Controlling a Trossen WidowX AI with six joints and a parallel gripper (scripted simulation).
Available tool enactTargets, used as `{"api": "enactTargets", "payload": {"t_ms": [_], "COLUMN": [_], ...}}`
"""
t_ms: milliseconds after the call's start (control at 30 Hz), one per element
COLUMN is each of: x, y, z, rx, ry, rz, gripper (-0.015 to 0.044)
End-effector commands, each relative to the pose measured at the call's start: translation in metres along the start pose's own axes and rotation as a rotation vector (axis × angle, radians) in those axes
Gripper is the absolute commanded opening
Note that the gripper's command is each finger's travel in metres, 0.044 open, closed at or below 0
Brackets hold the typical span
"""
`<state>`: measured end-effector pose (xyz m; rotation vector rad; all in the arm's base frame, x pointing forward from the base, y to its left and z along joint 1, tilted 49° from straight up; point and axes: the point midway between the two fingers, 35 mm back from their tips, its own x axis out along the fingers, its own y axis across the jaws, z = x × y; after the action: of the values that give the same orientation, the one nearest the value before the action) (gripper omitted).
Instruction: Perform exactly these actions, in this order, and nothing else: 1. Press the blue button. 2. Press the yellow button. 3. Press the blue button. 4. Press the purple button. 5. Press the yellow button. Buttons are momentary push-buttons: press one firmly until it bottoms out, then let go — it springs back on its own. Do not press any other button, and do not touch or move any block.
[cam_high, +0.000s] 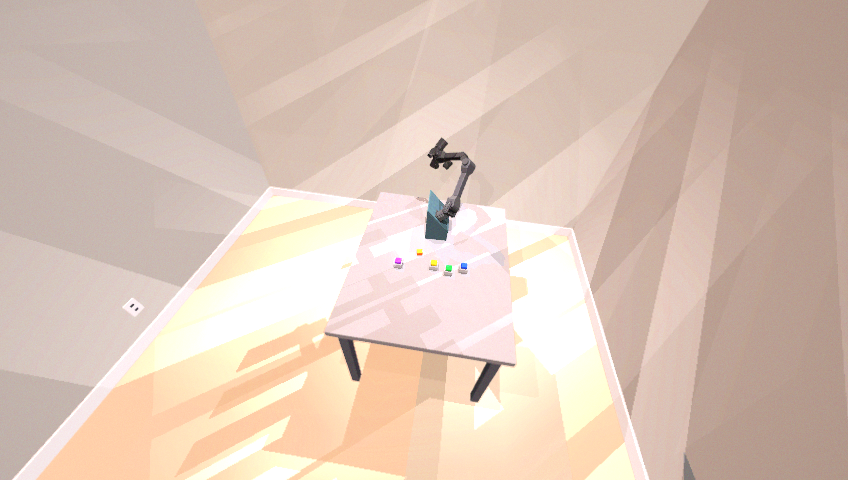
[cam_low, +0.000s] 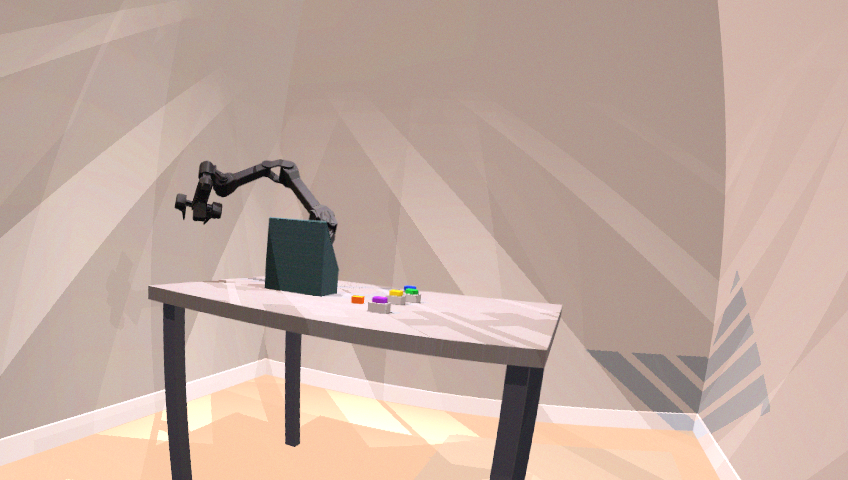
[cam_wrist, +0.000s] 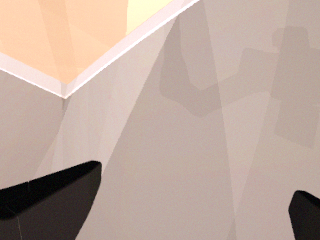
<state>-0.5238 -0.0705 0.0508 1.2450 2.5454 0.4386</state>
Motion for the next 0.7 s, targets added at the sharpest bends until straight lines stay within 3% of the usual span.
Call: {"api": "enactTargets", "payload": {"t_ms": [0,367,667], "x": [-0.004,-0.203,-0.390], "y": [-0.002,-0.075,-0.065], "z": [0.000,-0.006,0.026], "rx": [0.004,0.186,0.250], "ry": [0.003,-0.019,-0.245], "rz": [-0.012,-0.613,-1.083], "gripper": [0.0400,0.0400,0.0400]}}
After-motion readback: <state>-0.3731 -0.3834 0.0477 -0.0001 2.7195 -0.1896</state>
